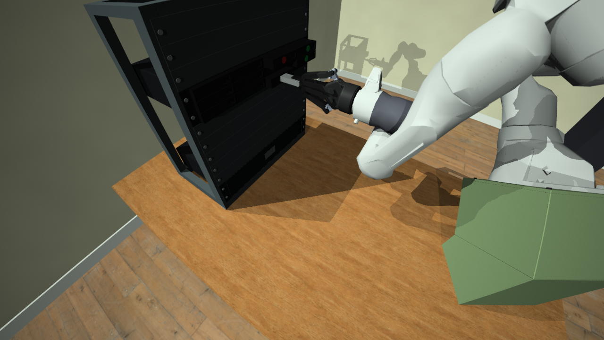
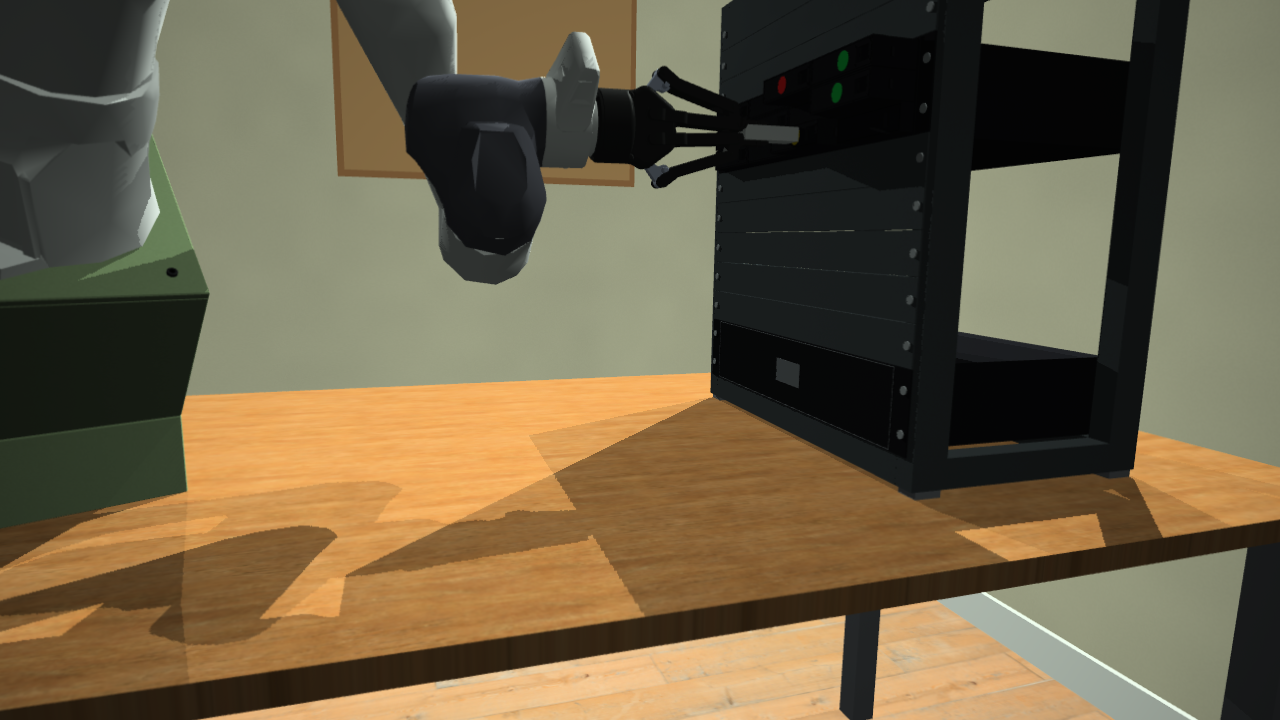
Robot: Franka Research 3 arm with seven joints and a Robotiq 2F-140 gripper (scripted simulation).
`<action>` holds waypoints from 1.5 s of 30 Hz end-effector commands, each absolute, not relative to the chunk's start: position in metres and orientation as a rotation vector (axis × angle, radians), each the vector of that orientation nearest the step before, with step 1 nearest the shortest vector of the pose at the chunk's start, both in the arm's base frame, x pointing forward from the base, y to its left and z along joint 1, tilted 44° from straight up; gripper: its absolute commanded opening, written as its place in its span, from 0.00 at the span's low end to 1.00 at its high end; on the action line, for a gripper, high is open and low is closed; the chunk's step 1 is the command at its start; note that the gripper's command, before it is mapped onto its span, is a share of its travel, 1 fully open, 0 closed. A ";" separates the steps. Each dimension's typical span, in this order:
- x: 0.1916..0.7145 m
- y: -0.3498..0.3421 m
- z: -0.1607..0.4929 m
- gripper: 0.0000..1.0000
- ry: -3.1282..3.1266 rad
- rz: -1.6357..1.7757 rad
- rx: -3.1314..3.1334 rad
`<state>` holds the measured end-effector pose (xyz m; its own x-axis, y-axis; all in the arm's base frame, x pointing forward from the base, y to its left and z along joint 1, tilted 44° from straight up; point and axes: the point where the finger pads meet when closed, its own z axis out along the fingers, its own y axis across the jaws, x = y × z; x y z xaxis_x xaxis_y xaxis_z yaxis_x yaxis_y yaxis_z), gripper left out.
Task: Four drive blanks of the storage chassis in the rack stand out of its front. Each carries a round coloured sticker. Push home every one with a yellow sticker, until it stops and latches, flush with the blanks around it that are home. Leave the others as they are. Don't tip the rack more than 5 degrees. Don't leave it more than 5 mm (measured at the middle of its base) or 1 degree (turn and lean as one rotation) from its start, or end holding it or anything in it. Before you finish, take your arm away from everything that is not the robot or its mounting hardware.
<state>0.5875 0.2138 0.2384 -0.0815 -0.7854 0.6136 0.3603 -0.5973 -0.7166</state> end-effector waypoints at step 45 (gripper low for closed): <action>0.606 0.213 0.238 0.00 0.499 -1.796 -1.385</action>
<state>0.6012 0.2160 0.2429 -0.0833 -0.7877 0.6104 0.3663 -0.5939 -0.7163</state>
